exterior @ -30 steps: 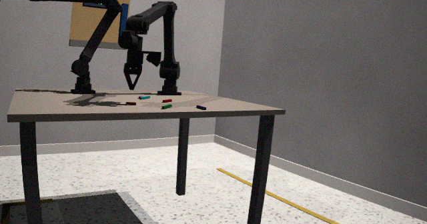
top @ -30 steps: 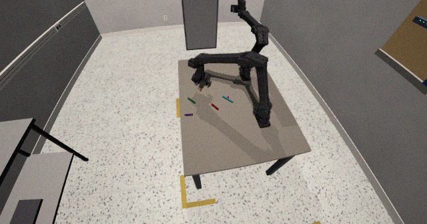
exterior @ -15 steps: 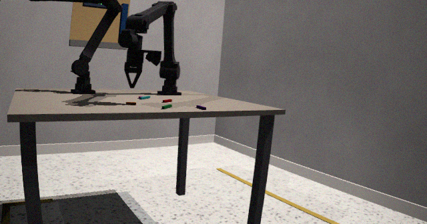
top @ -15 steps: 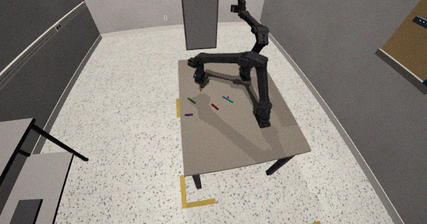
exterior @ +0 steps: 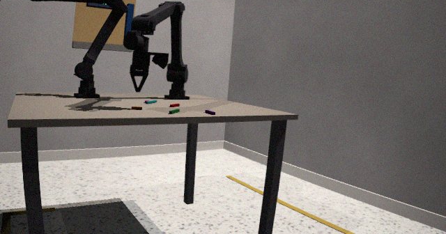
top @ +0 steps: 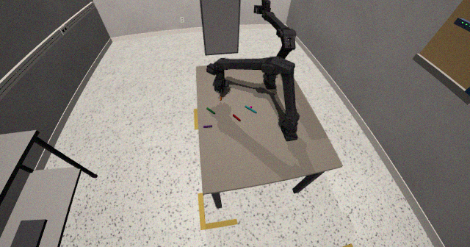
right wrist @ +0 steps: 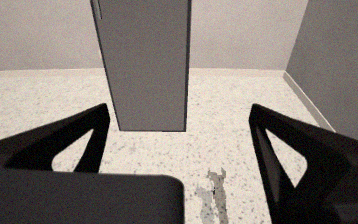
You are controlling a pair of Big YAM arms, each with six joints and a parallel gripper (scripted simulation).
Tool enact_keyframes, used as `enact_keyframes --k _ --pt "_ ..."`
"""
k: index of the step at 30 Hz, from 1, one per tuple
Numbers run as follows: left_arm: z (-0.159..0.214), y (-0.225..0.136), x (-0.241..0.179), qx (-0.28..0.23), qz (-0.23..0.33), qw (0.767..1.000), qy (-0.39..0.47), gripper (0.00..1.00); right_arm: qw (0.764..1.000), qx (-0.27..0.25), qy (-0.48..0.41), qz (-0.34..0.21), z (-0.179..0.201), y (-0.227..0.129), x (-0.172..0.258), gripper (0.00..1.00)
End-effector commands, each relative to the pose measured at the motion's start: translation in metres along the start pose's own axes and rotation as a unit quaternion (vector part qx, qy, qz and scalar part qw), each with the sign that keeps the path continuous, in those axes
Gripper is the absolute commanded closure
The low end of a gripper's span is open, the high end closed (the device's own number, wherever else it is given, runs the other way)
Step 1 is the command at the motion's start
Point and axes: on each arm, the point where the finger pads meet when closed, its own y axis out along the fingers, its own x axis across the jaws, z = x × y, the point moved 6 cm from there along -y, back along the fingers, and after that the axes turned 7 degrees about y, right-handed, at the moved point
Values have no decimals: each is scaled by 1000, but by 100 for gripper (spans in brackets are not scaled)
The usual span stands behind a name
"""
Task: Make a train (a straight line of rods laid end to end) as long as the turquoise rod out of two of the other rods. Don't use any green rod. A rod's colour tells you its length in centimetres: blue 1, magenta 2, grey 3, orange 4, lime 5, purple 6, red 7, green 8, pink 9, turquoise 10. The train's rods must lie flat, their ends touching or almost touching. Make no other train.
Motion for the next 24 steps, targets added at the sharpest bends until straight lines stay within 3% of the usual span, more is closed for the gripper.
enact_keyframes --k 1,8,24 --pt "4 -30 -23 12 41 999 -6 77 1000 -28 4 -5 -34 3 7 0" --pt "0 -3 -9 4 17 1000 -7 77 1000 -28 4 -5 -34 3 7 0" --pt "-1 16 -7 4 17 1000 -7 77 1000 -28 4 -5 -34 3 7 0"
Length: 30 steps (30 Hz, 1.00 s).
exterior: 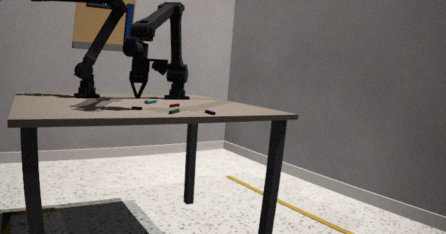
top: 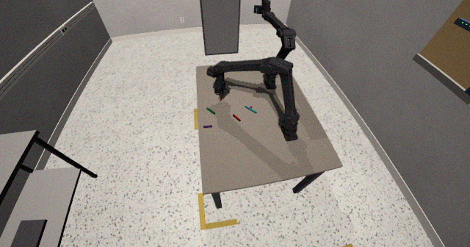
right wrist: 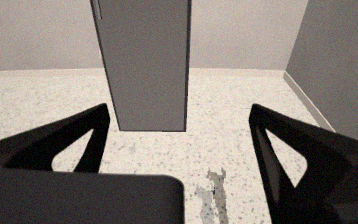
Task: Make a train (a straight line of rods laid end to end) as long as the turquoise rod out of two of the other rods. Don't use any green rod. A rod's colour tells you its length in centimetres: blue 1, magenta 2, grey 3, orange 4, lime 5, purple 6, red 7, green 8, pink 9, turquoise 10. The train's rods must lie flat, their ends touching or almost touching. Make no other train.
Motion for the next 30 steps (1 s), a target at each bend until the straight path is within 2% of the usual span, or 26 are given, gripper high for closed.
enact_keyframes --k 1,4,7,12,17,21,23,24,30 --pt "0 -9 -9 5 21 1000 -7 77 1000 -28 4 -5 -34 3 7 0" --pt "-1 3 -6 3 14 1000 -6 77 1000 -28 4 -5 -34 3 7 0" --pt "1 -5 -11 6 24 1000 -6 77 1000 -28 4 -5 -34 3 7 0" --pt "-1 15 -6 2 11 1000 -6 77 1000 -28 4 -5 -34 3 7 0" --pt "0 7 -9 6 24 1000 -6 77 1000 -28 4 -5 -34 3 7 0" --pt "-1 24 -6 2 10 1000 -6 77 1000 -28 4 -5 -34 3 7 0" --pt "-1 24 -6 2 10 1000 -6 77 1000 -28 4 -5 -34 3 7 0" --pt "1 3 -10 7 27 1000 -6 77 1000 -28 4 -5 -34 3 7 0" --pt "0 13 -8 5 20 1000 -6 77 1000 -28 4 -5 -34 3 7 0"
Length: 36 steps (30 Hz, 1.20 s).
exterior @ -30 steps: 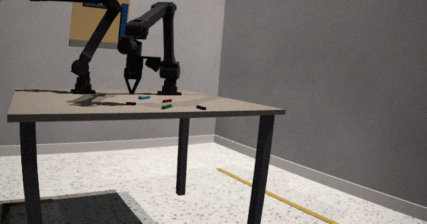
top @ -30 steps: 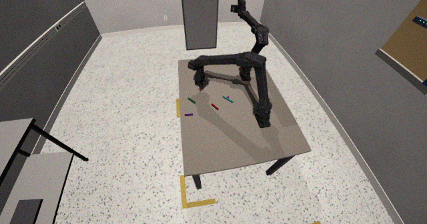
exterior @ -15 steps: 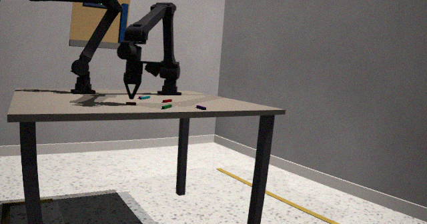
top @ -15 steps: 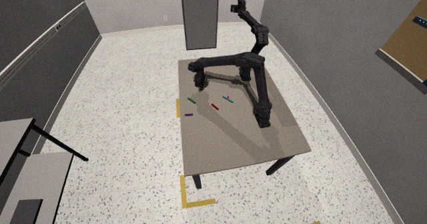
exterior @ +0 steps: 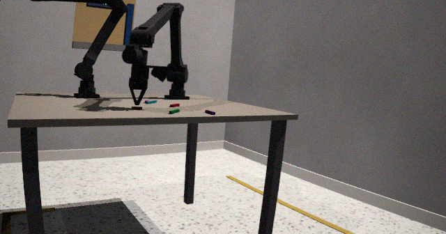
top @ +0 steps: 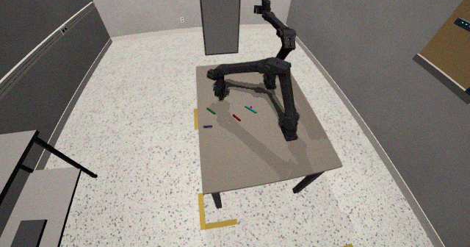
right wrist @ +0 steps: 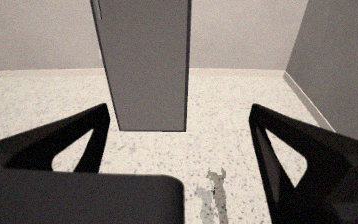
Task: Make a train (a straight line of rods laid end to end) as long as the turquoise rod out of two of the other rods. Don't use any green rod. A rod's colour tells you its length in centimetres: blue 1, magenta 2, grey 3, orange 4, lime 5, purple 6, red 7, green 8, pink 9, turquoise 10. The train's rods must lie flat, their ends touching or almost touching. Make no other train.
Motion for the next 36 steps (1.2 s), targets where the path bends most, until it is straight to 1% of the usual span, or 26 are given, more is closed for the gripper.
enact_keyframes --k 1,12,18,20,22,36 --pt "-1 -12 -6 4 16 1000 -6 77 1000 -28 4 -5 -34 3 7 0" --pt "1 -16 -10 6 22 1000 -6 77 1000 -28 4 -5 -34 3 7 0" --pt "13 -17 -20 7 26 1000 -2 77 1000 -28 4 -5 -34 3 7 0" --pt "15 -23 -19 9 29 1000 0 77 1000 -28 4 -5 -34 3 7 0" --pt "15 -30 -19 10 34 999 0 77 1000 -28 4 -5 -34 3 7 0" --pt "11 -29 -22 11 35 999 -3 77 1000 -28 4 -5 -34 3 7 0"
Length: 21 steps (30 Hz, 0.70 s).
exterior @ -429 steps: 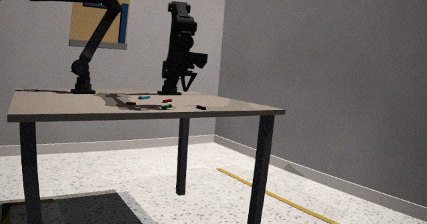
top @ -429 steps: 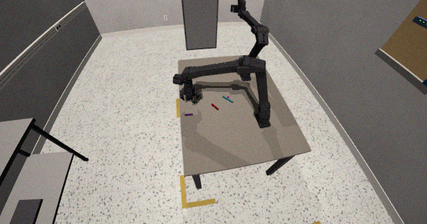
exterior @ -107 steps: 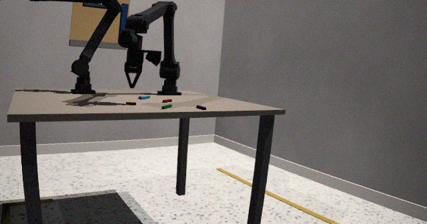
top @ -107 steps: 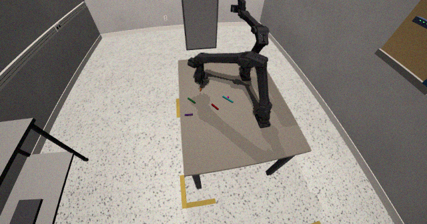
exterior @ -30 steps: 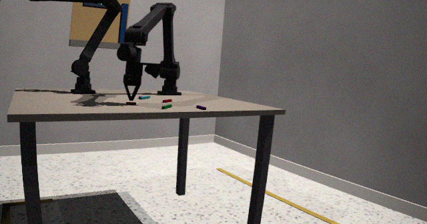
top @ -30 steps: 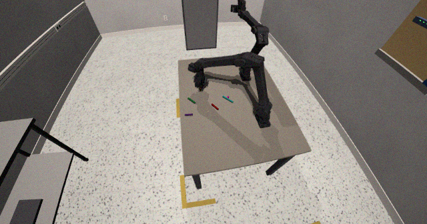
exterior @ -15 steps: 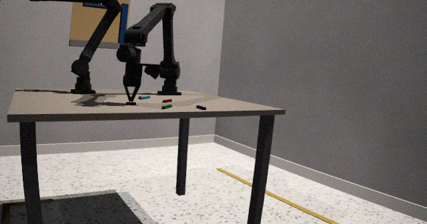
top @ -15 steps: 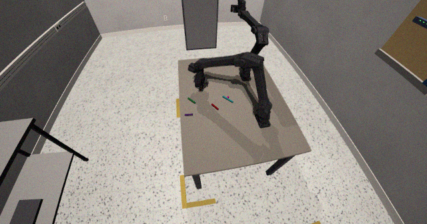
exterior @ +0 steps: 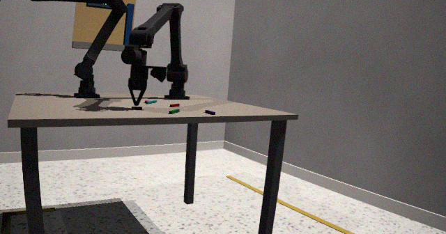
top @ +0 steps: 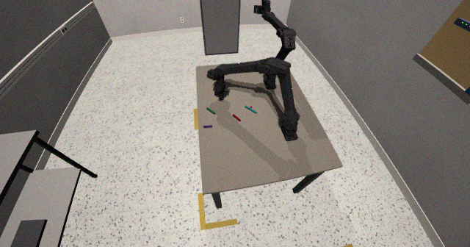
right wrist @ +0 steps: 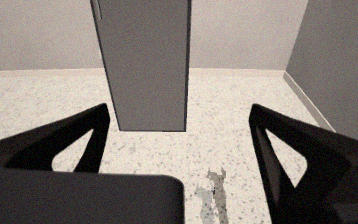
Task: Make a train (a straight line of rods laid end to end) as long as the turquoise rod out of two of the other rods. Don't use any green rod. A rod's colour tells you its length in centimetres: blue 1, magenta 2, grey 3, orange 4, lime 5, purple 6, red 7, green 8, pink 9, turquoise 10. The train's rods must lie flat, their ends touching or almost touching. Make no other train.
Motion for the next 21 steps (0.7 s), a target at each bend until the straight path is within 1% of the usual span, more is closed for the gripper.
enact_keyframes --k 1,6,8,9,21 --pt "9 -30 -21 11 36 999 -3 77 1000 -28 4 -5 -34 3 7 0" --pt "10 -21 -21 8 27 1000 -2 77 1000 -28 4 -5 -34 3 7 0" --pt "10 -21 -21 8 27 1000 -2 77 1000 -28 4 -5 -34 3 7 0" --pt "11 -34 -22 12 40 999 -1 77 1000 -28 4 -5 -34 3 7 0" --pt "12 -29 -22 11 35 999 -1 77 1000 -28 4 -5 -34 3 7 0"
